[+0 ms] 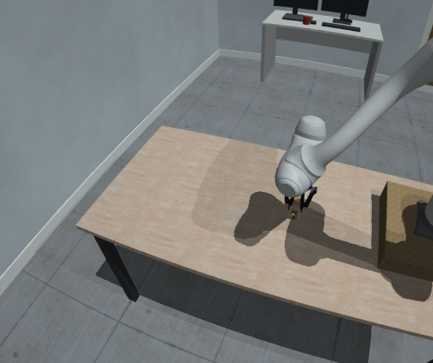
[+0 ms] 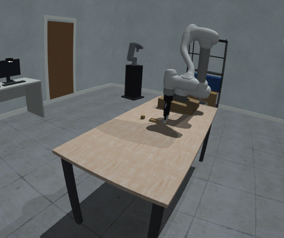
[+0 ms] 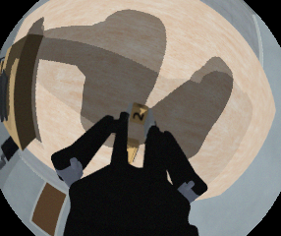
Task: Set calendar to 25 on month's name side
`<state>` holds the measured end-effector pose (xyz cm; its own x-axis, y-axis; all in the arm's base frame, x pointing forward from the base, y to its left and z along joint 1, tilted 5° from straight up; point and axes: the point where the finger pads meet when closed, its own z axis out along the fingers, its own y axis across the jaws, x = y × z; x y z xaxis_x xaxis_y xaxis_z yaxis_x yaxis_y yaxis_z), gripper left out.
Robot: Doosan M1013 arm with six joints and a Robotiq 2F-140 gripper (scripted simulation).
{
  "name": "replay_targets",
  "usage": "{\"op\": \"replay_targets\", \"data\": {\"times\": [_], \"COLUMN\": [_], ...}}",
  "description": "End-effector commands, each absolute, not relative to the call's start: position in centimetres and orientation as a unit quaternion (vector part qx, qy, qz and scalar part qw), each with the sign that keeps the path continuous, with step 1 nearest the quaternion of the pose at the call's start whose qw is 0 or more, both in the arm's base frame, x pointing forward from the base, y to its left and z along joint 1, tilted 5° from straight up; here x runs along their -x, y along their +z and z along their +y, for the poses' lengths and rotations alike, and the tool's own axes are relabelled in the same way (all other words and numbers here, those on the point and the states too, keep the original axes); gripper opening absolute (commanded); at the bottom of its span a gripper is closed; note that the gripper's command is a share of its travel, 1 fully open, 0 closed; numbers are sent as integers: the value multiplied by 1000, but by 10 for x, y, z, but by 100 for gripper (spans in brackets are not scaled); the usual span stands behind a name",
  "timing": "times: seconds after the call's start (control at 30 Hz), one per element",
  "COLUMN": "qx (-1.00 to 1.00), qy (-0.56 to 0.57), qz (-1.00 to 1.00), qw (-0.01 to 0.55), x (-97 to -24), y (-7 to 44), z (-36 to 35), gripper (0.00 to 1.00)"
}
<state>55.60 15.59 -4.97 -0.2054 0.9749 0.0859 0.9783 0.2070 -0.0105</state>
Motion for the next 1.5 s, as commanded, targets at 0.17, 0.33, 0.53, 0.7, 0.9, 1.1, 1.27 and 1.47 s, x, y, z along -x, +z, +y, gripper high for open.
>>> {"op": "replay_targets", "data": {"times": [0.17,0.33,0.53,0.7,0.9,1.1,1.27,1.47], "qx": [629,629,629,629,629,629,629,629], "qy": [-23,-23,-23,-23,-23,-23,-23,-23], "qz": [-776,-776,-776,-776,-776,-776,-776,-776], "qw": [37,37,37,37,37,37,37,37], "x": [-556,-556,-556,-556,-556,-557,-558,-559], "y": [-50,-50,-50,-50,-36,-10,27,49], "z": [156,156,156,156,155,153,150,148], "gripper": [24,24,24,24,24,24,24,24]}}
